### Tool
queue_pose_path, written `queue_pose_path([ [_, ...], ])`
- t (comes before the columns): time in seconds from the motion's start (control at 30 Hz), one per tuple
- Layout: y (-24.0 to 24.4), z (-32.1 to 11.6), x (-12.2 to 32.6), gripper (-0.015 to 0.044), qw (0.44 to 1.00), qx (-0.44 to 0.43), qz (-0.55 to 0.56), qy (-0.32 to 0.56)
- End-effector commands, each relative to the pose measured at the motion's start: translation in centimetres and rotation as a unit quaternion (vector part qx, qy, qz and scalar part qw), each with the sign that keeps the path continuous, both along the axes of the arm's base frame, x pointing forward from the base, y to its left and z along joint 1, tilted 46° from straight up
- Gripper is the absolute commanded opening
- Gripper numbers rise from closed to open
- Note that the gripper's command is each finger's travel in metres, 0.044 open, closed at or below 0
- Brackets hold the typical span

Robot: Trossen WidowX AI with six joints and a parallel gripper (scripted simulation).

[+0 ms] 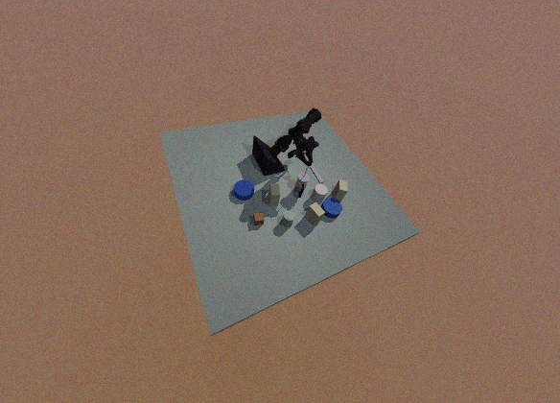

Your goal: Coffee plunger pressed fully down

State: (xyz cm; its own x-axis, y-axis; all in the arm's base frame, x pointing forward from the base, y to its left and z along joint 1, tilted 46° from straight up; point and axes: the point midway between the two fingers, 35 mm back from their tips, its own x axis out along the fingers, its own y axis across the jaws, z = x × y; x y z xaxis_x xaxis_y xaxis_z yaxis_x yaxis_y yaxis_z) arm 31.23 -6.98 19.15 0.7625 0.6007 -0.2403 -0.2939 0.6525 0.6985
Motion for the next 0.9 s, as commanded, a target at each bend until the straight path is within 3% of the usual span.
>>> queue_pose_path([
  [0.0,0.5,-0.7,0.0,0.0119,1.000,-0.002,0.001,0.004],
  [0.87,3.3,-3.9,0.1,0.0119,1.000,-0.006,0.002,0.007],
])
